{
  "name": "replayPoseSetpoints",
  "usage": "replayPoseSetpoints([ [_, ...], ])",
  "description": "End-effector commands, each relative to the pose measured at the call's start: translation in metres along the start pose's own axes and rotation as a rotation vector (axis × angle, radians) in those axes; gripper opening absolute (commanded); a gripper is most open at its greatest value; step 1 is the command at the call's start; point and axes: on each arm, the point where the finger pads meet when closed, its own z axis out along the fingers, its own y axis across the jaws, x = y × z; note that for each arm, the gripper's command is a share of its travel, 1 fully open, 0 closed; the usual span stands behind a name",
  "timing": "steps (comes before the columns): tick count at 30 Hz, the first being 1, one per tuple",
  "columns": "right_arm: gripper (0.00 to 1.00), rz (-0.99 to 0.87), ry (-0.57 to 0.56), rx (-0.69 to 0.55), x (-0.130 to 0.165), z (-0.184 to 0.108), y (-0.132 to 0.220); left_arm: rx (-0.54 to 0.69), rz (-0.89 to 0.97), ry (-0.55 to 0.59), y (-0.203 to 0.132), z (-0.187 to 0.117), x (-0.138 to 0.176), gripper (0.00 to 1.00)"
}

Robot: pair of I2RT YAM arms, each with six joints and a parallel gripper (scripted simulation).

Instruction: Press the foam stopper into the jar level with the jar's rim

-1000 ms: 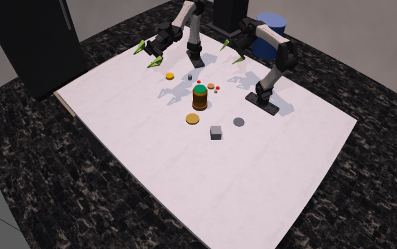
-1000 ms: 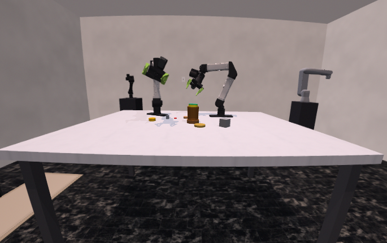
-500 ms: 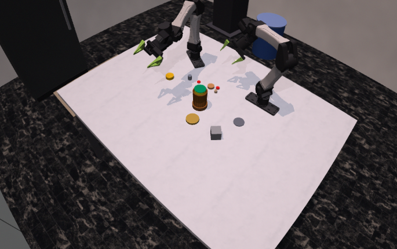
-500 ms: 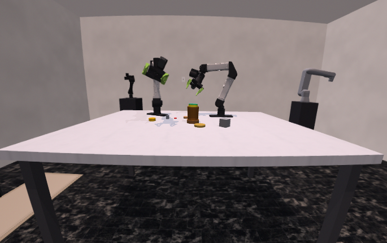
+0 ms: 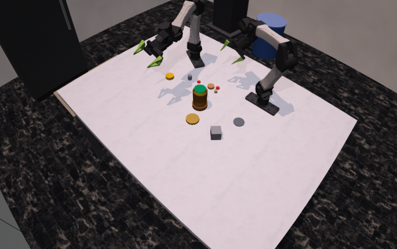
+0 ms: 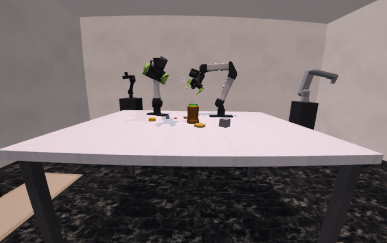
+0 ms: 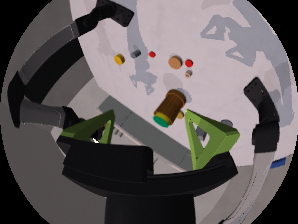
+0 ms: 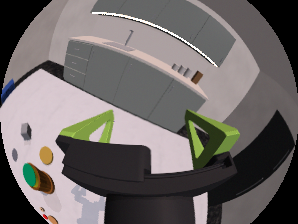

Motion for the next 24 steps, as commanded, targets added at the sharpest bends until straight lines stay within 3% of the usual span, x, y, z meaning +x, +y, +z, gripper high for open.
replayPoseSetpoints([
  [1, 1.00, 0.003, -0.012, 0.006, -0.005, -0.001, -0.003, -0.006, -0.006, -0.002, 0.002, -0.001, 0.000, 0.98],
  [5, 1.00, 0.003, -0.012, 0.006, -0.005, -0.001, -0.003, -0.006, -0.006, -0.002, 0.002, -0.001, 0.000, 0.98],
  [6, 0.00, 0.003, -0.012, 0.006, -0.005, -0.001, -0.003, -0.006, -0.006, -0.002, 0.002, -0.001, 0.000, 0.98],
  [22, 0.00, 0.003, -0.012, 0.006, -0.005, -0.001, -0.003, -0.006, -0.006, -0.002, 0.002, -0.001, 0.000, 0.98],
  [23, 0.00, 0.028, -0.057, 0.063, -0.025, -0.009, -0.030, 0.012, -0.065, -0.011, 0.008, 0.002, -0.002, 0.98],
  [24, 0.00, 0.028, -0.034, 0.042, -0.018, -0.007, -0.025, 0.030, -0.100, -0.024, 0.007, -0.001, 0.000, 0.98],
])
